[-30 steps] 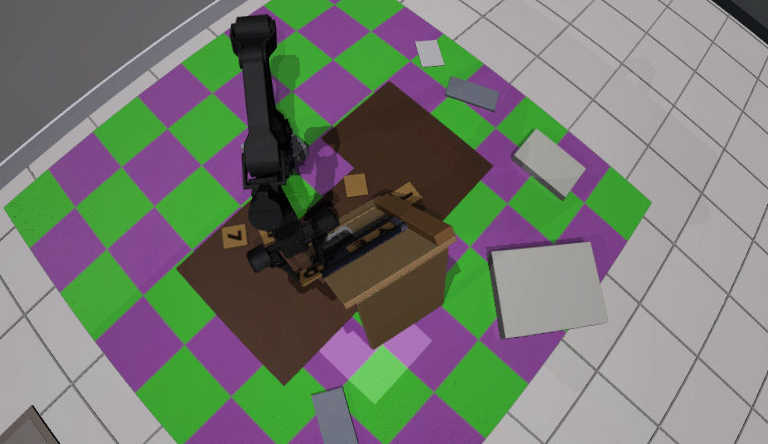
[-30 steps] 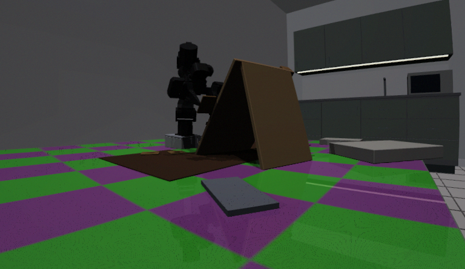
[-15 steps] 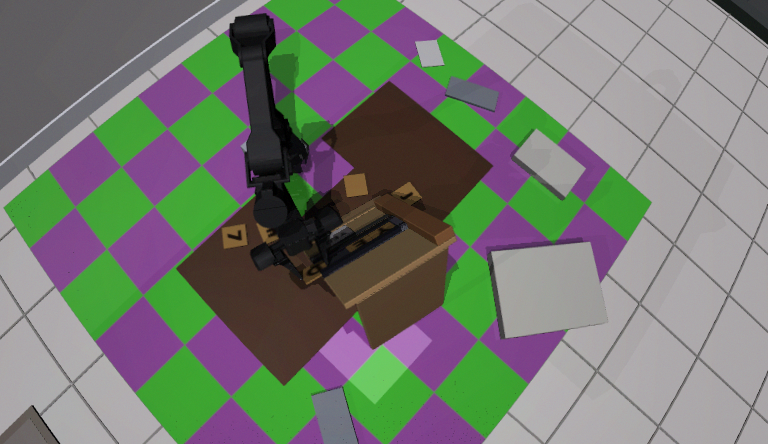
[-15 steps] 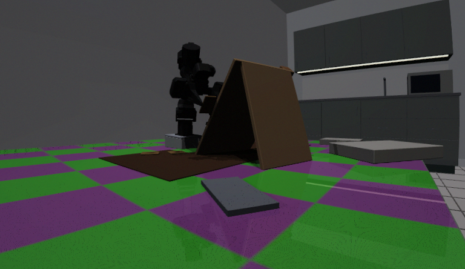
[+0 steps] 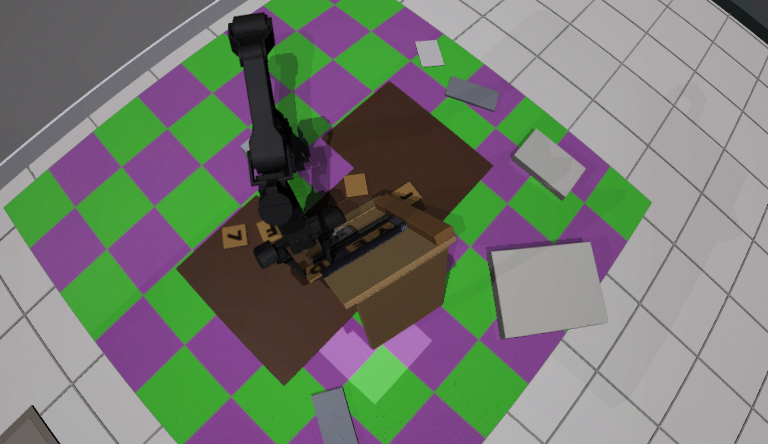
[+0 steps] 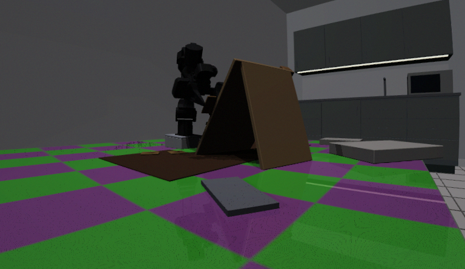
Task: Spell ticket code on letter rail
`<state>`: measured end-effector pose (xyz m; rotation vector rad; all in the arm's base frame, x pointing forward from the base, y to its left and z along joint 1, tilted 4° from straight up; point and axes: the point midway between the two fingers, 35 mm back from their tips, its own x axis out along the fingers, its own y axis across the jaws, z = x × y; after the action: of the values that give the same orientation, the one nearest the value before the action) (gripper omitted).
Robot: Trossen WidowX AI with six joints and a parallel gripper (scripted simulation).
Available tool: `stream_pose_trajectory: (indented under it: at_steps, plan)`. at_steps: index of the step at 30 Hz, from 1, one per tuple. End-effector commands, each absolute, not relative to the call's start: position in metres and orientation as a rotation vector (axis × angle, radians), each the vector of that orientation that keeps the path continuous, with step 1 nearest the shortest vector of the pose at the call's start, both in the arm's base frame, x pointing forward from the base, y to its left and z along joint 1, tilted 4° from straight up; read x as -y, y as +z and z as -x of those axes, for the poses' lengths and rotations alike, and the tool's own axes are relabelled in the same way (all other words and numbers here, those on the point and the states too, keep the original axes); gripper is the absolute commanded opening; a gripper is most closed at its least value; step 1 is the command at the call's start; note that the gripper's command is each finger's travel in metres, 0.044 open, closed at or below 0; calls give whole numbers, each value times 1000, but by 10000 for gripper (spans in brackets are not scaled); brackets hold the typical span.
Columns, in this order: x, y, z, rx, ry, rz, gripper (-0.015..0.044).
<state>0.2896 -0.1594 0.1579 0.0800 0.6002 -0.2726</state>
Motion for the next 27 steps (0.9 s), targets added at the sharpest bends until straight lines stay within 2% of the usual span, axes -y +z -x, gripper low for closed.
stream_pose_trajectory:
  at_steps: [1,27]
  plan:
    - [157,157,-290,-600,-276,-82,0]
    - [145,157,-294,-600,-275,-83,0]
